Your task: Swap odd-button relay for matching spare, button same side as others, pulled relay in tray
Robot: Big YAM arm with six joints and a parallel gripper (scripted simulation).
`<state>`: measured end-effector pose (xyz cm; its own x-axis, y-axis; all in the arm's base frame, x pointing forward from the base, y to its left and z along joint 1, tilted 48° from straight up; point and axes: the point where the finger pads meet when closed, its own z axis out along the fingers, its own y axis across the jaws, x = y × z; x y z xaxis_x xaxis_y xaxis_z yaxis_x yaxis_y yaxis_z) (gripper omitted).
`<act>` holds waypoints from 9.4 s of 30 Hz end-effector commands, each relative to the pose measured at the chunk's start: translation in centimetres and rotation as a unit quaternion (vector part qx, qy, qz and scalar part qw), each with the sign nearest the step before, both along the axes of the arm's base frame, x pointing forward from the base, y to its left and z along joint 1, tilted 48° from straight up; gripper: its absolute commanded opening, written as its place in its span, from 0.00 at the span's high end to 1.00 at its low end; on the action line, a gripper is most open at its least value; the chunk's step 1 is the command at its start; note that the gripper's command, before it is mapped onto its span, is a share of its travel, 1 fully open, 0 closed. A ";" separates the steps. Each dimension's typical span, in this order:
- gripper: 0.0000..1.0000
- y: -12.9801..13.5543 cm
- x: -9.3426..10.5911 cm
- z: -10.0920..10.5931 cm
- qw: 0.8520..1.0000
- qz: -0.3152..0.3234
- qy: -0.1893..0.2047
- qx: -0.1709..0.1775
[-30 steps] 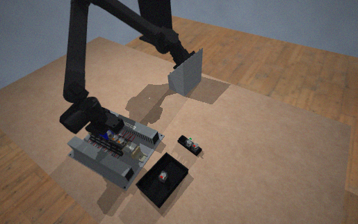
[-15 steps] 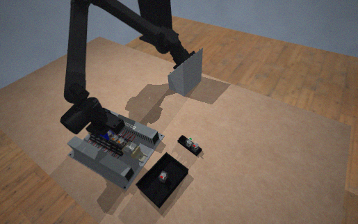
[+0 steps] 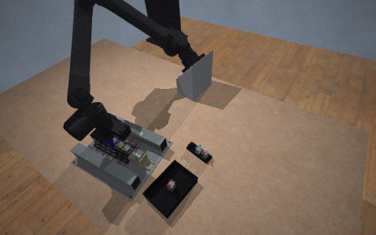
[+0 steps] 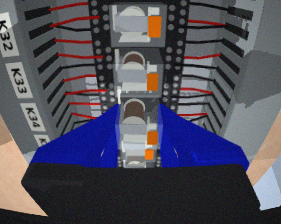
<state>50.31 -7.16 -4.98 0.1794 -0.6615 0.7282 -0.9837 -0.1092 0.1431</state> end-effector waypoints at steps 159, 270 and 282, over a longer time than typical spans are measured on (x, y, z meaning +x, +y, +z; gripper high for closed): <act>1.00 1.3 1.6 0.5 1.000 0.009 -0.015 0.001; 1.00 1.1 1.1 0.6 1.000 0.008 -0.009 0.000; 1.00 1.0 0.5 0.5 1.000 0.008 -0.006 0.000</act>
<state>50.36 -7.20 -5.05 0.1771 -0.6617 0.7286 -0.9841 -0.1084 0.1408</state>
